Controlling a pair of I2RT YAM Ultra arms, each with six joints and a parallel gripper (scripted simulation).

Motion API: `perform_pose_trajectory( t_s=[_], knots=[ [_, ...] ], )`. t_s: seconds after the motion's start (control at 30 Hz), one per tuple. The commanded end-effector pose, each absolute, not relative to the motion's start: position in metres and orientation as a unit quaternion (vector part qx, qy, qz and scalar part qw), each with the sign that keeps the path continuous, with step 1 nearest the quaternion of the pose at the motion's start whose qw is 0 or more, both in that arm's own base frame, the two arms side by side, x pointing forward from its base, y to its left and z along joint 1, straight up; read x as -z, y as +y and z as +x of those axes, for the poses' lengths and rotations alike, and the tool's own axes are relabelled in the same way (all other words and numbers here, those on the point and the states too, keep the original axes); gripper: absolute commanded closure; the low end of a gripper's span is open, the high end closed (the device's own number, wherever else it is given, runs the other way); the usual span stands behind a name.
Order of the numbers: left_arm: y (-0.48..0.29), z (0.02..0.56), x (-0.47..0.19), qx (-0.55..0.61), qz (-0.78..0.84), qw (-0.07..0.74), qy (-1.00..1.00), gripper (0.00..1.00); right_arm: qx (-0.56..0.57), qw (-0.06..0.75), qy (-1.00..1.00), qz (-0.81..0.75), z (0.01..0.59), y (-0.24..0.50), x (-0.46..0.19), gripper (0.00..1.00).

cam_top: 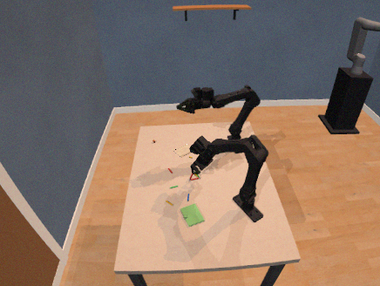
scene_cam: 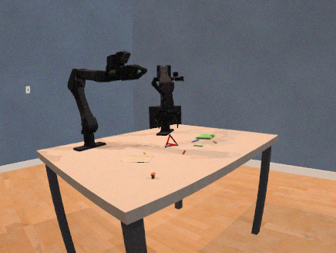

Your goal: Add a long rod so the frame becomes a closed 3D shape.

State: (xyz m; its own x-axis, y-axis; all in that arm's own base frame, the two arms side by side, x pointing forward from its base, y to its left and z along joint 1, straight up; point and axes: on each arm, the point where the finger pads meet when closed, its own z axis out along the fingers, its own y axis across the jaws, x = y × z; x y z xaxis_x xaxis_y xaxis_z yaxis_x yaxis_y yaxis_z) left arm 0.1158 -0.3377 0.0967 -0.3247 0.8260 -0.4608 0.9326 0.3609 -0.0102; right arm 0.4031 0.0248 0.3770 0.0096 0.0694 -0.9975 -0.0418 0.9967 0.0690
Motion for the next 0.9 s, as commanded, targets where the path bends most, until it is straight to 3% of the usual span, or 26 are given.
perform_pose_trajectory(
  t_s=[0.0, 0.3, 0.87],
  knots=[
    [-0.359, 0.119, -0.118, 0.188, 0.554, 0.257, 0.769, 0.0, -0.017, 0.692, 0.722, -0.011, 0.392, 0.016, -0.385, 0.87],
    [-0.345, 0.116, -0.109, 0.182, 0.554, 0.254, 0.771, 0.0, 0.002, 0.718, 0.696, 0.002, 0.377, -0.001, -0.42, 0.87],
    [-0.334, 0.128, -0.113, 0.162, 0.54, 0.269, 0.781, 0.0, 0.002, 0.71, 0.704, -0.002, 0.378, 0.0, -0.412, 0.87]
  ],
)
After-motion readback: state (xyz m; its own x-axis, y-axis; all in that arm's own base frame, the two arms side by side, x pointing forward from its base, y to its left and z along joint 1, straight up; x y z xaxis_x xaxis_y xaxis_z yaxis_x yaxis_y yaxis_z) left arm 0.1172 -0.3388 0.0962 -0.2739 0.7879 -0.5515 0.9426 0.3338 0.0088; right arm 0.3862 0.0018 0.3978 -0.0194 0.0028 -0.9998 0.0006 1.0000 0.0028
